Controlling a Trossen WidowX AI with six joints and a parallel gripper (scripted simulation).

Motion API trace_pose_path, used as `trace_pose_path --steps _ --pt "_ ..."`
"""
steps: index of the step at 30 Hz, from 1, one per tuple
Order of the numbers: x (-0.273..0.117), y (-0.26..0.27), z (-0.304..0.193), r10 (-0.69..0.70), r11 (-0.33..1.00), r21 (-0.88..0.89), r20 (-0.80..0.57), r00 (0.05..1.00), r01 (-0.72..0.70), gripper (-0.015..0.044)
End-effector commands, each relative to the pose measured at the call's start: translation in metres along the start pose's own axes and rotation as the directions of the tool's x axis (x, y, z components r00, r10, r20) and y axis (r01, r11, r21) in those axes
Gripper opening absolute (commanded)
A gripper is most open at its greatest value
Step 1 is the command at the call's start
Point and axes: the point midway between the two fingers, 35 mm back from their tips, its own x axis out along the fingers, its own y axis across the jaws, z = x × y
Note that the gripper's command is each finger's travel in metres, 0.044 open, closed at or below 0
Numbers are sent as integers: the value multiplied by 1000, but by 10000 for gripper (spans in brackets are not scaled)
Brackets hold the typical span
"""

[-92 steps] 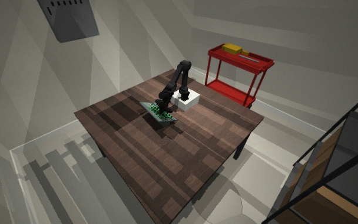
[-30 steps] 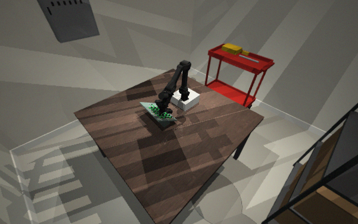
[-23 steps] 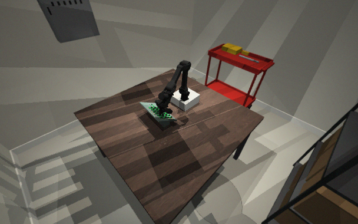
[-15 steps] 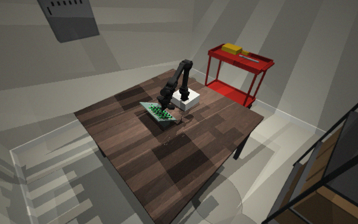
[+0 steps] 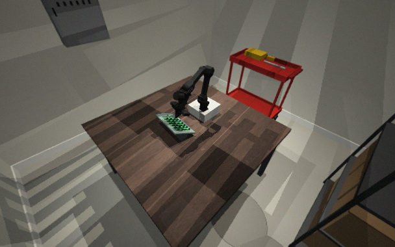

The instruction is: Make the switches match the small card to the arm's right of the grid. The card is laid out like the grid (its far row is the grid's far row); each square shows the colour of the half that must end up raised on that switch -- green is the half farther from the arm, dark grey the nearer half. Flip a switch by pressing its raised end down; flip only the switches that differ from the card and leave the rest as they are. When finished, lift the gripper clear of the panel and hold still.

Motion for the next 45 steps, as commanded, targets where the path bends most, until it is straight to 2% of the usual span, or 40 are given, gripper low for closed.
trace_pose_path --steps 1,6,45 --pt "0 -4 5 8 1000 -8 0 1000 -8 0" --pt "33 -4 6 7 1000 -8 -23 1000 -8 0" --pt "57 -3 6 7 1000 -8 -22 1000 -8 0"
